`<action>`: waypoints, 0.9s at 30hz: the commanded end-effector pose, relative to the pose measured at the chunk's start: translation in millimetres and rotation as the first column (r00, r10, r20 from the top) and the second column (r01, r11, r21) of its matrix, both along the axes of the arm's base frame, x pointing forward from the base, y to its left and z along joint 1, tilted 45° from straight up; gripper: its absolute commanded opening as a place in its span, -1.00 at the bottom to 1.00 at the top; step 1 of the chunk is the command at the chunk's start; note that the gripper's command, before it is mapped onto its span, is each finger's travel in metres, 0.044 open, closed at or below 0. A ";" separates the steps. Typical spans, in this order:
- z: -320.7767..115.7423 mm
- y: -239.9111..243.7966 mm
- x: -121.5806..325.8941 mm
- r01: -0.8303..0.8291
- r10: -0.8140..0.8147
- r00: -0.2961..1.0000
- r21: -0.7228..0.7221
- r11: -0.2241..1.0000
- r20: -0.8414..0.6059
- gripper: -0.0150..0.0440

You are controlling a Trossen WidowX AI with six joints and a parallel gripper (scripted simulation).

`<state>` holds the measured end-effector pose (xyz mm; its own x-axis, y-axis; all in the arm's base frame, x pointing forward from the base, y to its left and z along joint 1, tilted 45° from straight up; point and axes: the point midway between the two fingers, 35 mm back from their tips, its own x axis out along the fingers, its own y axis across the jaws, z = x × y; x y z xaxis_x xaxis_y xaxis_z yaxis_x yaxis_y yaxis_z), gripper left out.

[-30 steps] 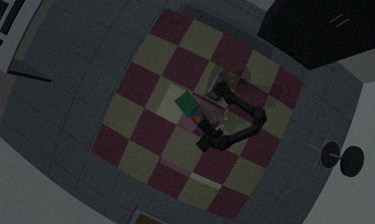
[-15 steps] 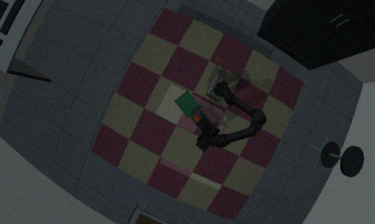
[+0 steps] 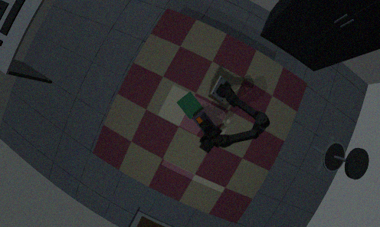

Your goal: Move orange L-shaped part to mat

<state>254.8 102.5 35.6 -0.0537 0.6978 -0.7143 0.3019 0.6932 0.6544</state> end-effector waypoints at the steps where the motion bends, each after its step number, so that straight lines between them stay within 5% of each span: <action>1: -5.0 4.8 -1.3 0.003 -0.003 1.000 0.004 1.000 -0.006 0.12; 27: -21.1 22.7 -1.8 0.001 -0.001 1.000 0.008 1.000 0.001 0.12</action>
<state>253.0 125.3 14.4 -0.0522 0.7031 -0.7091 0.3018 0.6880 0.6600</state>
